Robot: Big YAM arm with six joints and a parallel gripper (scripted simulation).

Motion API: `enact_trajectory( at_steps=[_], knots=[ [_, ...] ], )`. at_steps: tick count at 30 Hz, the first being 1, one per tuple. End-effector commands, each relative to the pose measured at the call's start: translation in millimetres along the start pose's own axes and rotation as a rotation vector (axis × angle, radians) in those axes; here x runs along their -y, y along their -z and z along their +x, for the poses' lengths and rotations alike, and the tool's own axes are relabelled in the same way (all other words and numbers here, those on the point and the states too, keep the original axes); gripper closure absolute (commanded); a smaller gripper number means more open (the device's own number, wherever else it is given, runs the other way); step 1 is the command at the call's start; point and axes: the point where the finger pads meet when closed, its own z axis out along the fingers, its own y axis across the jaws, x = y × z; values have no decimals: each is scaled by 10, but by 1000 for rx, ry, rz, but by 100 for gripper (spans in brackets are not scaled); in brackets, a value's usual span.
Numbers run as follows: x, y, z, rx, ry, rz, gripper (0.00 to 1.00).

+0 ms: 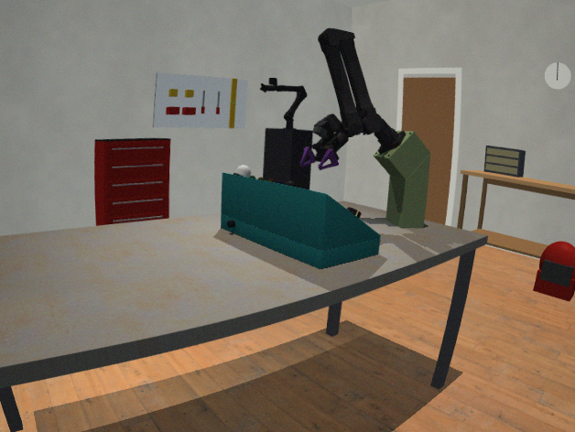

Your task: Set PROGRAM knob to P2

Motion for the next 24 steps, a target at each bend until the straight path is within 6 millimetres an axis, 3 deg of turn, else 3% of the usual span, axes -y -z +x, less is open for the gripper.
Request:
enact_trajectory(
  at_steps=[1,9,19,24],
  knots=[
    [20,74,-20,1,-3,7,0],
    [-4,68,-27,2,-9,2,0],
    [-6,-122,-241,43,-16,-4,0],
    [-12,-293,-466,75,-29,-5,0]
  ],
)
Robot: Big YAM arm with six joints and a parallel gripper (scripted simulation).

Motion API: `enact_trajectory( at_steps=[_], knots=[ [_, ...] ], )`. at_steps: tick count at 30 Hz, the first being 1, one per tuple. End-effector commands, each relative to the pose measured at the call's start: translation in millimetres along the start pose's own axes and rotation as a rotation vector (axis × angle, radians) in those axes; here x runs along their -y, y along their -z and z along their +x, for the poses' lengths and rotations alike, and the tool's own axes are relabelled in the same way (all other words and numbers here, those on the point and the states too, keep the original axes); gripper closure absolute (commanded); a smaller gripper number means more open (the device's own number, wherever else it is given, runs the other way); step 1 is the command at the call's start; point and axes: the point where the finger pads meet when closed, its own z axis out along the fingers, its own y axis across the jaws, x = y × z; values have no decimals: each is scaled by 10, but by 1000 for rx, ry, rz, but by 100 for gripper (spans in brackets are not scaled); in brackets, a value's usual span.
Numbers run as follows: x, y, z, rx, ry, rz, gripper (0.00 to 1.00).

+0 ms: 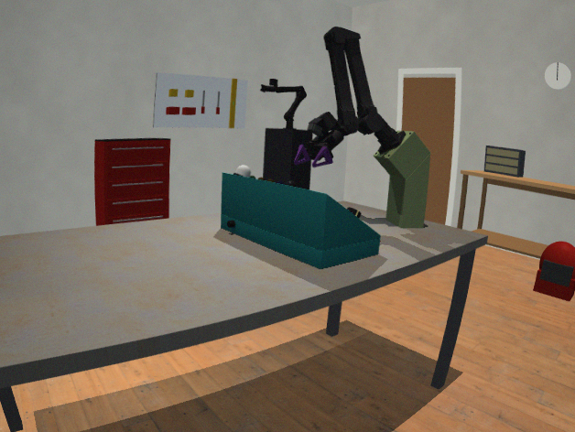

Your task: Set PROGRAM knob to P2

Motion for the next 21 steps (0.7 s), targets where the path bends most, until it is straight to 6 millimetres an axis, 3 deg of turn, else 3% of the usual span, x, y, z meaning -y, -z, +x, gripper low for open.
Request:
enact_trajectory(
  at_steps=[1,10,12,13,21],
  knots=[
    [-20,-154,-274,53,-18,-9,0],
    [-120,-560,-1077,144,-80,-10,0],
    [-120,-560,-1077,144,-80,-10,0],
    [-214,-643,-953,100,-91,-19,0],
    [-806,-951,-809,-40,-142,-18,0]
  ],
)
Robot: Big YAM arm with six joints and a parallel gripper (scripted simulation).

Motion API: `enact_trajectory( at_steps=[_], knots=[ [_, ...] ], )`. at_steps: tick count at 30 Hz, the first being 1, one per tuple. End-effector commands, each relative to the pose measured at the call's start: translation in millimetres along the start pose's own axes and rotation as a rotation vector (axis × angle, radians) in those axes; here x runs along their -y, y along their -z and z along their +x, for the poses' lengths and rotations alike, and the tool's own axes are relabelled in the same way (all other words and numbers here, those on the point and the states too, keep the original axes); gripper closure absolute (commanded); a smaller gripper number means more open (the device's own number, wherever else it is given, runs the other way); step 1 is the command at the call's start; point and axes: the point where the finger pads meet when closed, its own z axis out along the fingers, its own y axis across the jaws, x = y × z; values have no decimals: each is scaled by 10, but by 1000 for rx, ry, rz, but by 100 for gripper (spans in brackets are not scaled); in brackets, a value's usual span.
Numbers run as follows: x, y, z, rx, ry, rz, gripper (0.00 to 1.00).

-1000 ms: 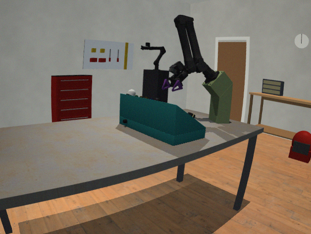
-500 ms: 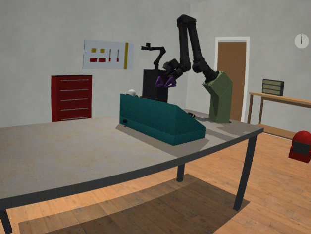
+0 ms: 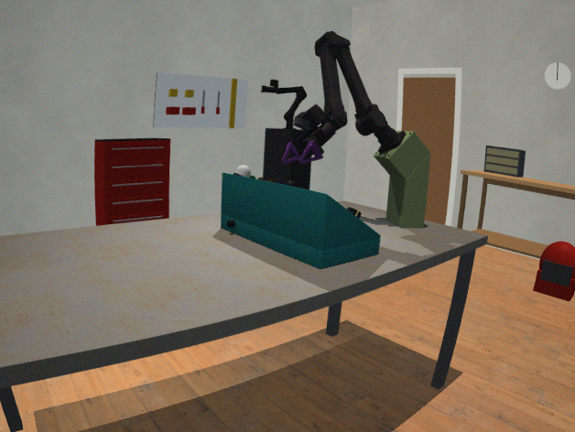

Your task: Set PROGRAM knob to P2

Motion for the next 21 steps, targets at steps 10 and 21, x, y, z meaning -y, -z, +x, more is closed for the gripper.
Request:
enact_trajectory(
  at_steps=[10,21],
  knots=[
    [-1007,-276,114,-143,-19,-19,0],
    [-1943,147,547,-309,65,-13,0]
  ],
)
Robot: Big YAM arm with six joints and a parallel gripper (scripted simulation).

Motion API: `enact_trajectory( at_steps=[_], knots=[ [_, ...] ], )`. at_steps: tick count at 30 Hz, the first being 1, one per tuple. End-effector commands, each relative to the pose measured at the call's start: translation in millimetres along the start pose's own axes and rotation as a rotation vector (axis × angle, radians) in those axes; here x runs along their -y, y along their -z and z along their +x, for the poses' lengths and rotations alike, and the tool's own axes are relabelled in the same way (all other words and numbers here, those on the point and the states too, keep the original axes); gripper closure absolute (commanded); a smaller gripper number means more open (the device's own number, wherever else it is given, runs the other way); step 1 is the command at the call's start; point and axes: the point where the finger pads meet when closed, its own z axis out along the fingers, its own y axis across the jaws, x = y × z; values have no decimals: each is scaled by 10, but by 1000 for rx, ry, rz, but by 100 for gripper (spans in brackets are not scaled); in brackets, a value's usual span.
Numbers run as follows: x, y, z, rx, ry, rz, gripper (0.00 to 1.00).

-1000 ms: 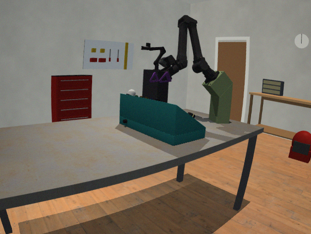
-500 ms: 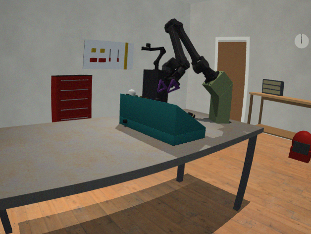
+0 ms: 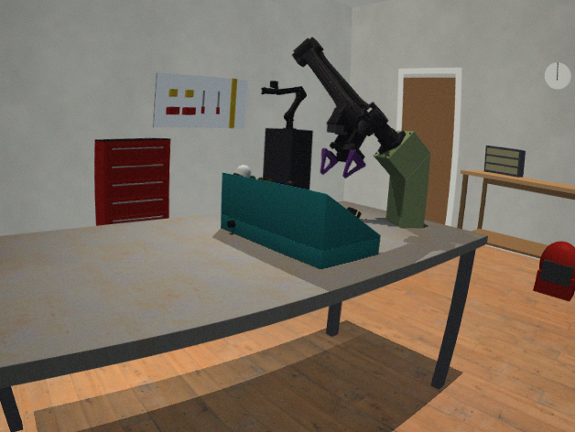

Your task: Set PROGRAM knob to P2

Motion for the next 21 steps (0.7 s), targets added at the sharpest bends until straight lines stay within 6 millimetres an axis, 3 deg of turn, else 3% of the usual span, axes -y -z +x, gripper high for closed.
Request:
enact_trajectory(
  at_steps=[1,4,5,8,10,16,21],
  knots=[
    [-265,189,226,-55,-10,-34,0],
    [-315,242,283,-68,-6,-34,0],
    [-364,266,120,-50,-40,-32,0],
    [-468,437,474,-106,11,-33,0],
    [-521,519,548,-118,19,-30,0],
    [-611,698,668,-133,35,-23,0],
    [-653,736,644,-129,29,-21,0]
  ],
)
